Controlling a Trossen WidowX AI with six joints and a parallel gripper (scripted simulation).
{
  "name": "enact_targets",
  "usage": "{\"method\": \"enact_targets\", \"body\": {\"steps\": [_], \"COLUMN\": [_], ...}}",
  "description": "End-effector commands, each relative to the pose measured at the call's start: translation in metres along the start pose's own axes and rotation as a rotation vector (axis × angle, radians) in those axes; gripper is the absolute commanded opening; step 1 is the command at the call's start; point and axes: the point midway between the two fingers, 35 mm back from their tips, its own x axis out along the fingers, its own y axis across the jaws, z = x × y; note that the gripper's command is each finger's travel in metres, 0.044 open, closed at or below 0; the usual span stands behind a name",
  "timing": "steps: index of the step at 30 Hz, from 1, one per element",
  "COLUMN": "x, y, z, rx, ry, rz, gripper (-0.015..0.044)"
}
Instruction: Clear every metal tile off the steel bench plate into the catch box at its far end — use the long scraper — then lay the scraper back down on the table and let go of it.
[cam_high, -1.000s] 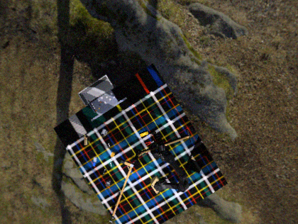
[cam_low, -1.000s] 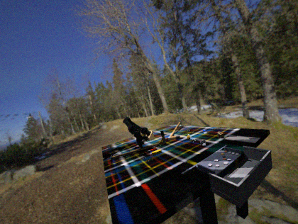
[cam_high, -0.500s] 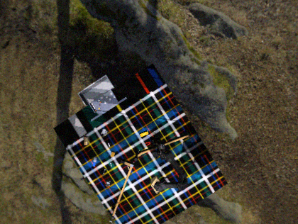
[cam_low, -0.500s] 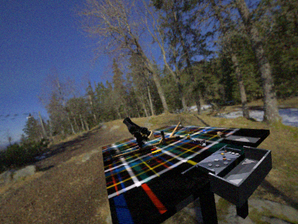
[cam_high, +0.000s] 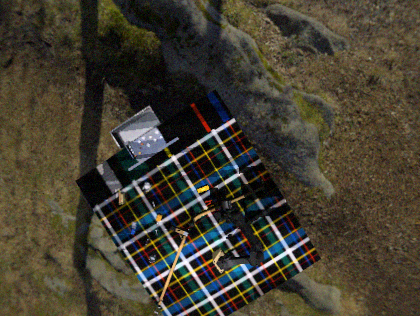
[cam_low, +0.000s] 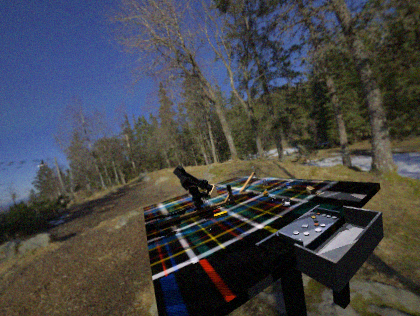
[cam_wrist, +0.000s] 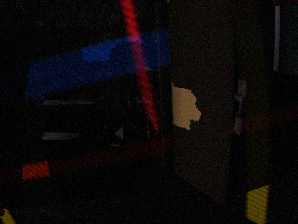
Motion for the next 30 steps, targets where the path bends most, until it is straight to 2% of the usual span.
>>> {"method": "enact_targets", "body": {"steps": [1, 30], "x": [0.0, 0.001], "y": [-0.007, -0.036], "z": [-0.001, 0.0], "rx": [0.012, 0.013], "ry": [0.004, 0.004], "rz": [-0.005, -0.007], "gripper": [0.0, 0.0]}}
